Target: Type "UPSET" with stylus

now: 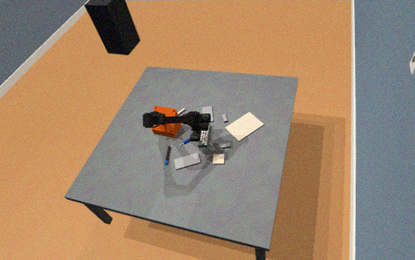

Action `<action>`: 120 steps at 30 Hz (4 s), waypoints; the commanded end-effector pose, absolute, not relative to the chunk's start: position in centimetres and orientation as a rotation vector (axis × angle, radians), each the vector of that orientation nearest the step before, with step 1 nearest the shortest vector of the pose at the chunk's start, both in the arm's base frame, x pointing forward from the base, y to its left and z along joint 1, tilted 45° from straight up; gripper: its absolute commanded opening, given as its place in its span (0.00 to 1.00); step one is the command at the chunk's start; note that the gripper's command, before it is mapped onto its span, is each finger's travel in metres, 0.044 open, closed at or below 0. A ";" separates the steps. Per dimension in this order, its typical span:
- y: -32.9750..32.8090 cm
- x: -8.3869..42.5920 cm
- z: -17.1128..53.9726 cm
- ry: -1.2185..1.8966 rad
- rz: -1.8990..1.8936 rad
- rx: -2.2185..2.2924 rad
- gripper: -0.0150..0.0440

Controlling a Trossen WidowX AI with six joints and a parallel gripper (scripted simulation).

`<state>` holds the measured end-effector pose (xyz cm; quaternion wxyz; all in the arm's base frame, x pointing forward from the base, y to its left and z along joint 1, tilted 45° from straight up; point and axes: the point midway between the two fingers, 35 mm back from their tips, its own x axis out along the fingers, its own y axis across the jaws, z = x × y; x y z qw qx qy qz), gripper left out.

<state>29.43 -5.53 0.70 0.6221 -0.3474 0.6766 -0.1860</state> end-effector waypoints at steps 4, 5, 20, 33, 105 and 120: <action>-2.3 28.5 -2.3 1.550 -0.424 -0.787 0.25; -1.3 28.1 -3.3 1.551 -0.425 -0.787 0.25; 2.1 27.8 -1.4 1.551 -0.423 -0.786 0.25; 3.4 27.7 -0.1 1.547 -0.422 -0.794 0.30; -7.2 22.4 0.9 2.144 -0.258 -1.394 0.51; -8.1 22.4 0.0 2.144 -0.258 -1.394 0.51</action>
